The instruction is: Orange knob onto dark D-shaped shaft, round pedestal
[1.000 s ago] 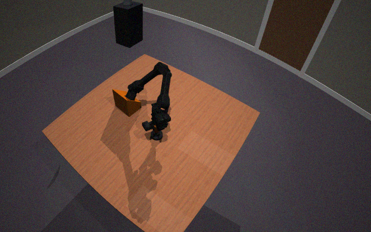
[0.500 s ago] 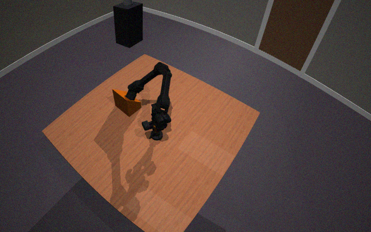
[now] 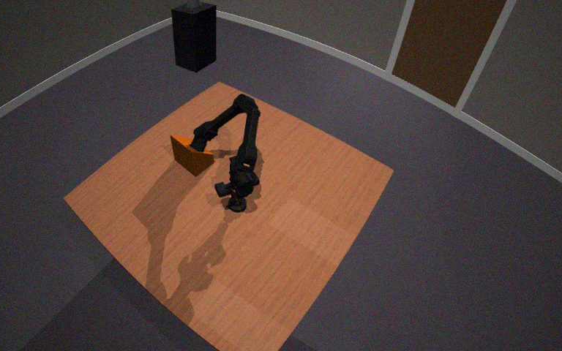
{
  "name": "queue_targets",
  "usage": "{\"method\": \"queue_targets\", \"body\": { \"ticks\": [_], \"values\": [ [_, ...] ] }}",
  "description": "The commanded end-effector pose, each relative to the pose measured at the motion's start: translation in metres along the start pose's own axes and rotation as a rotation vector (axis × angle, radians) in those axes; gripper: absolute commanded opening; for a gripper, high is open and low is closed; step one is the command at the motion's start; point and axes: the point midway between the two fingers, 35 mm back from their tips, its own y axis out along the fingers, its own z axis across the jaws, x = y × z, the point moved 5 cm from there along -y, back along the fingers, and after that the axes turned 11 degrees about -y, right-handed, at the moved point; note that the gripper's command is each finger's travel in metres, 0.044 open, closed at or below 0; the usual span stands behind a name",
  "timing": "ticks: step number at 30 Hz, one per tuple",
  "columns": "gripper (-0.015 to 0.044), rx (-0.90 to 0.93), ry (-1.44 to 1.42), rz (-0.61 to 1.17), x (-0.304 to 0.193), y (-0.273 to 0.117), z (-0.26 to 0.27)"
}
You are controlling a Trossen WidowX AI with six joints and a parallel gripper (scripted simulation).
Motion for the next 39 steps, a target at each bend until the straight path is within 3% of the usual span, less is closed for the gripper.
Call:
{"method": "queue_targets", "body": {
  "ticks": [1,7,39],
  "values": [
    [0.0000,-0.002,0.024,-0.002,0.0012,-0.0023,0.0006],
    [0.0000,-0.002,0.208,-0.002,0.0006,-0.0004,0.0004],
    [0.0000,-0.002,0.255,-0.002,0.0011,-0.0022,0.0008]
  ]
}}
